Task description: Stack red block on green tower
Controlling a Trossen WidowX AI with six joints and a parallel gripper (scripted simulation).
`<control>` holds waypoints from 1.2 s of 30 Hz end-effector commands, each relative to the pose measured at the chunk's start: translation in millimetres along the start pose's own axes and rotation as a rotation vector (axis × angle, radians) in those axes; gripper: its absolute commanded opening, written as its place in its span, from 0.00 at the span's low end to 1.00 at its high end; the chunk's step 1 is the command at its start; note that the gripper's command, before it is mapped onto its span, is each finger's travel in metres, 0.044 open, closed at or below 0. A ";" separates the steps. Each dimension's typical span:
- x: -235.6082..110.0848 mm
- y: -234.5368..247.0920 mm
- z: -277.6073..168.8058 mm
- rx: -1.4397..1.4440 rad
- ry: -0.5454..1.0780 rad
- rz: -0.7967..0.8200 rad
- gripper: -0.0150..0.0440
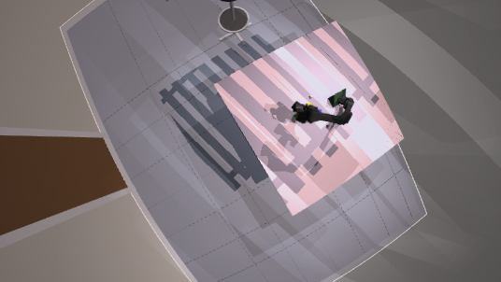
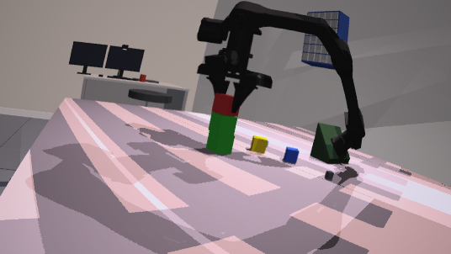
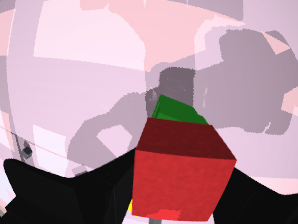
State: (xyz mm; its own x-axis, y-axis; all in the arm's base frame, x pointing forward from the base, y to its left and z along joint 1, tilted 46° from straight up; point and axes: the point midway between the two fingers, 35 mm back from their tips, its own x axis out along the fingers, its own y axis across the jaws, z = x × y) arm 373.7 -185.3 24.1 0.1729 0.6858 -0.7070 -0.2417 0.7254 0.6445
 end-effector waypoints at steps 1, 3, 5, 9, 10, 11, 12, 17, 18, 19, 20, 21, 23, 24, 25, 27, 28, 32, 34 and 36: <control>1.4 -0.5 -0.4 0.006 -0.004 0.004 0.25; 2.2 -0.5 -0.4 0.005 -0.004 0.004 0.25; 2.0 -0.5 -0.4 0.005 -0.004 0.004 0.25; 1.6 -0.5 -0.4 0.005 -0.004 0.004 0.25; 1.7 -0.5 -0.4 0.005 -0.004 0.004 0.25; 1.9 -0.5 -0.4 0.005 -0.004 0.004 0.25; 1.9 -0.5 -0.4 0.005 -0.004 0.004 0.25; 2.2 -0.5 -0.4 0.005 -0.004 0.004 0.25; 2.2 -0.5 -0.4 0.005 -0.004 0.004 0.25; 2.2 -0.5 -0.4 0.005 -0.004 0.004 0.25; 2.2 -0.5 -0.4 0.005 -0.004 0.004 0.25; 2.3 -0.5 -0.4 0.005 -0.004 0.004 0.25; 2.3 -0.5 -0.4 0.005 -0.004 0.004 0.25; 1.7 -0.5 -0.4 0.007 -0.004 0.004 0.25; 0.2 -0.5 -0.5 0.010 -0.005 0.003 0.25; 2.0 -0.9 -1.0 0.004 0.000 0.002 0.34; 2.0 -0.9 -1.0 0.004 0.000 0.002 0.39; 2.0 -0.9 -1.0 0.004 0.000 0.002 0.57; 2.0 -0.9 -1.0 0.004 0.000 0.002 0.65; 2.0 -0.9 -1.0 0.004 0.000 0.002 0.74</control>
State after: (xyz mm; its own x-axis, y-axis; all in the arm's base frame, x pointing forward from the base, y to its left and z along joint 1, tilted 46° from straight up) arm 373.2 -184.9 21.9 0.1729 0.6870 -0.7058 -0.2380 0.7245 0.6469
